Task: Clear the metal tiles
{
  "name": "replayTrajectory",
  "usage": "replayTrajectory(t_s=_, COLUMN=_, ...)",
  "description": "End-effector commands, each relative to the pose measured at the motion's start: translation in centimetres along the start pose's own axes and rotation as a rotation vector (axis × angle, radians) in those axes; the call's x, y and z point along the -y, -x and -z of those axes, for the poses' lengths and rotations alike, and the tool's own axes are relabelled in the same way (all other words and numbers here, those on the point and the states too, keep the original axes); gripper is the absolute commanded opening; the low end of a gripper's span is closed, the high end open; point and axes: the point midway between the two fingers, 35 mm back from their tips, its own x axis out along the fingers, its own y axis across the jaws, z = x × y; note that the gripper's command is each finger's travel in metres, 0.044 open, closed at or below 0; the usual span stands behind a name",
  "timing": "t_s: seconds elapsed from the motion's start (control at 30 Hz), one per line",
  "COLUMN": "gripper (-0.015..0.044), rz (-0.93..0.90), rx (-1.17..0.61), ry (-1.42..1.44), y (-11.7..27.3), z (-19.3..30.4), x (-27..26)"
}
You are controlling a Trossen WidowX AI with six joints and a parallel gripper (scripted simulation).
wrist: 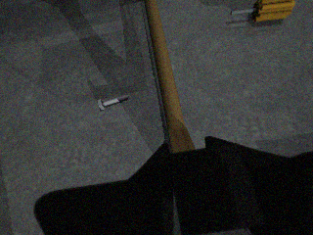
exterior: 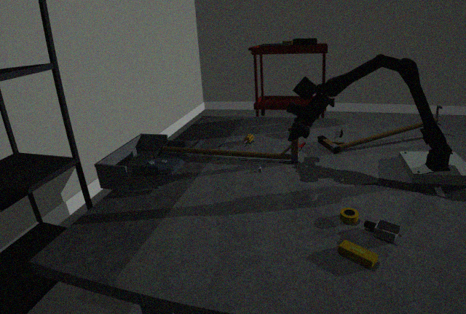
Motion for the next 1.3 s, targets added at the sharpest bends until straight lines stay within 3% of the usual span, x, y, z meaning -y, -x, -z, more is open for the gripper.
replayTrajectory(t_s=0.0, gripper=0.0000, rz=0.008, rx=0.020, ry=-0.004, y=-0.2, z=-1.1, x=0.1)
replayTrajectory(t_s=1.27, gripper=0.0000, rz=0.002, rx=0.011, ry=-0.001, y=-1.3, z=-1.9, x=-0.1)
